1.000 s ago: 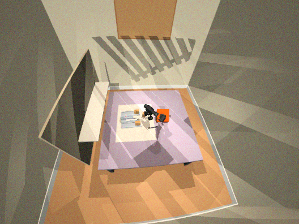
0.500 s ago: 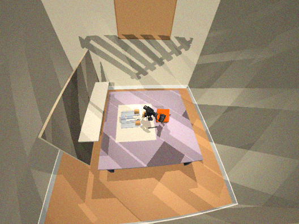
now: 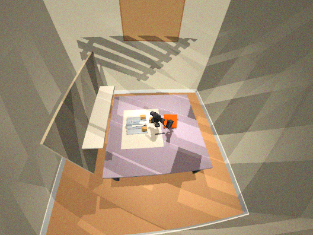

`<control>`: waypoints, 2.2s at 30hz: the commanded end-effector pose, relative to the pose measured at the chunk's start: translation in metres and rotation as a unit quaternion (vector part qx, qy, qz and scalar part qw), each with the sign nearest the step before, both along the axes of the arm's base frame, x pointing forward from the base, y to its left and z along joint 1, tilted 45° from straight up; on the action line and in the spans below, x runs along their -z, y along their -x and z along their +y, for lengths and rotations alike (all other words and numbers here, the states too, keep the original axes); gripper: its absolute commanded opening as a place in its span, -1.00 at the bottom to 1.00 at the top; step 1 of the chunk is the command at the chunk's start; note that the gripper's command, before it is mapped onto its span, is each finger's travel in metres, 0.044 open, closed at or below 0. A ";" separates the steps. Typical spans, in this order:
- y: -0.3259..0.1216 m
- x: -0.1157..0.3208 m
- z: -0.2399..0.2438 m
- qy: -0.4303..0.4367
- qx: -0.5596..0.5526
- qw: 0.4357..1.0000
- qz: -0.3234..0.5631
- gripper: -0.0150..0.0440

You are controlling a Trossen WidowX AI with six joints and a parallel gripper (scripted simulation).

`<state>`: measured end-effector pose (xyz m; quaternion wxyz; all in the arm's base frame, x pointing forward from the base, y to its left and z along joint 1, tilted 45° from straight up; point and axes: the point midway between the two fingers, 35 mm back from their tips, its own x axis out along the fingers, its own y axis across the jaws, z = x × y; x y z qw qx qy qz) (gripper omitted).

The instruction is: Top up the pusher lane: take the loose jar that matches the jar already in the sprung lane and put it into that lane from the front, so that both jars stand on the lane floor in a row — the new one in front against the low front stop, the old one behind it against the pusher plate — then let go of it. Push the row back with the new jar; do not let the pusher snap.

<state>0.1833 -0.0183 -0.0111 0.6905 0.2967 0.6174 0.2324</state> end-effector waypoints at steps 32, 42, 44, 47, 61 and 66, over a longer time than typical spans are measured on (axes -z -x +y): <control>0.000 -0.078 -0.068 0.003 0.000 1.000 0.000 -0.49; -0.064 -0.059 -0.066 0.008 -0.009 1.000 -0.012 -0.49; -0.077 -0.055 -0.064 0.007 -0.011 1.000 -0.015 -0.49; -0.097 -0.049 -0.058 0.005 -0.015 1.000 -0.019 -0.49; -0.109 -0.030 -0.039 0.003 -0.017 1.000 -0.021 -0.49; -0.109 -0.029 -0.037 0.003 -0.017 1.000 -0.021 -0.49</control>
